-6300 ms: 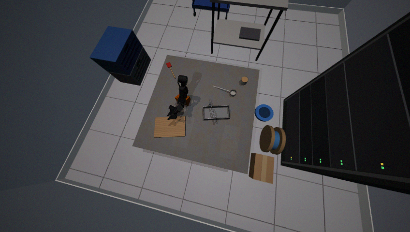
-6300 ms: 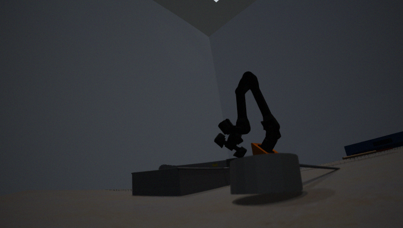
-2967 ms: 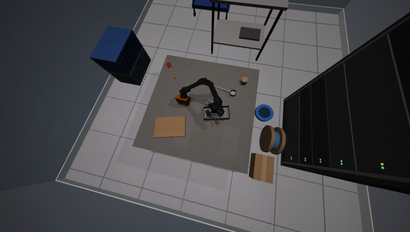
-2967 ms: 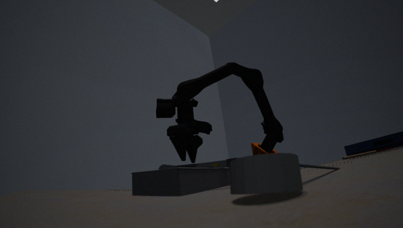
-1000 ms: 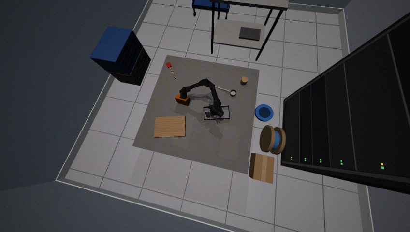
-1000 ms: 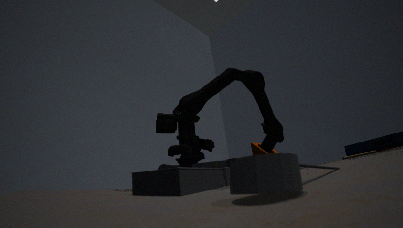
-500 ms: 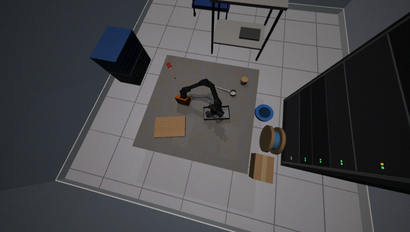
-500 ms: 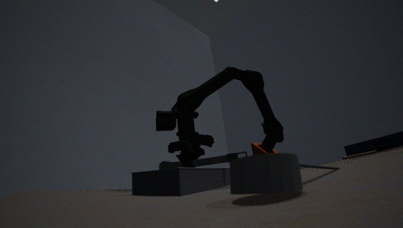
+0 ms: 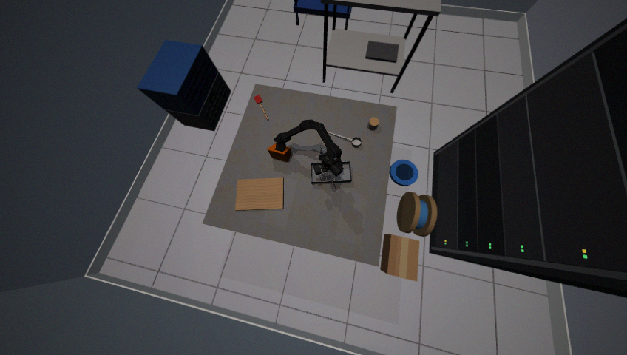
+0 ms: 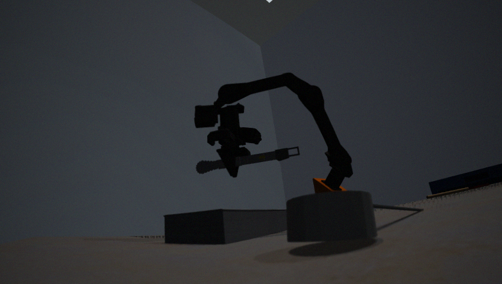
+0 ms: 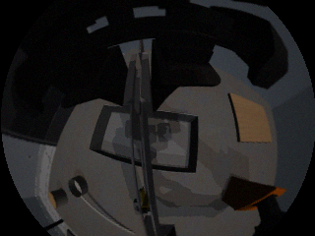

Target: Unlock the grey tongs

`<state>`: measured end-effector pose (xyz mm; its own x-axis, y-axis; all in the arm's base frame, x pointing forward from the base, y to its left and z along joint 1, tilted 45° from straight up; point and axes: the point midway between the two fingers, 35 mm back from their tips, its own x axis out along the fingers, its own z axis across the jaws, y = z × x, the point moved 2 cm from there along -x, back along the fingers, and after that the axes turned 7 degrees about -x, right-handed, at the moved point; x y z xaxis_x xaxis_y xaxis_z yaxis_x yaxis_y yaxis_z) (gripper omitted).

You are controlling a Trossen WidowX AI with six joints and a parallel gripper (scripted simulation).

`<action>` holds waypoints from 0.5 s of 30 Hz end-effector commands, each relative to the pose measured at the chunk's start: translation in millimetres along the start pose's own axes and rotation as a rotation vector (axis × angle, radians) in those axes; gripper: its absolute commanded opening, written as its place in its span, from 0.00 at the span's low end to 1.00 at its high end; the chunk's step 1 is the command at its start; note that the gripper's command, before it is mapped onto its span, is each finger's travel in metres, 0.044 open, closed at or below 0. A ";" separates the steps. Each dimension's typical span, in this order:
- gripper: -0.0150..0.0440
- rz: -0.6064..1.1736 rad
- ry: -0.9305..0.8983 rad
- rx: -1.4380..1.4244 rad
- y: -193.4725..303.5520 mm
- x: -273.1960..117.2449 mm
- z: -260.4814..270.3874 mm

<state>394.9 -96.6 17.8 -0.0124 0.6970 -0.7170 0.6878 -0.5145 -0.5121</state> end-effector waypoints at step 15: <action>0.00 0.006 -0.009 0.384 10.0 -3.2 22.0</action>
<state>388.4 -106.5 7.5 -0.0242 0.6945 -0.7191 0.4742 -0.6253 -0.6198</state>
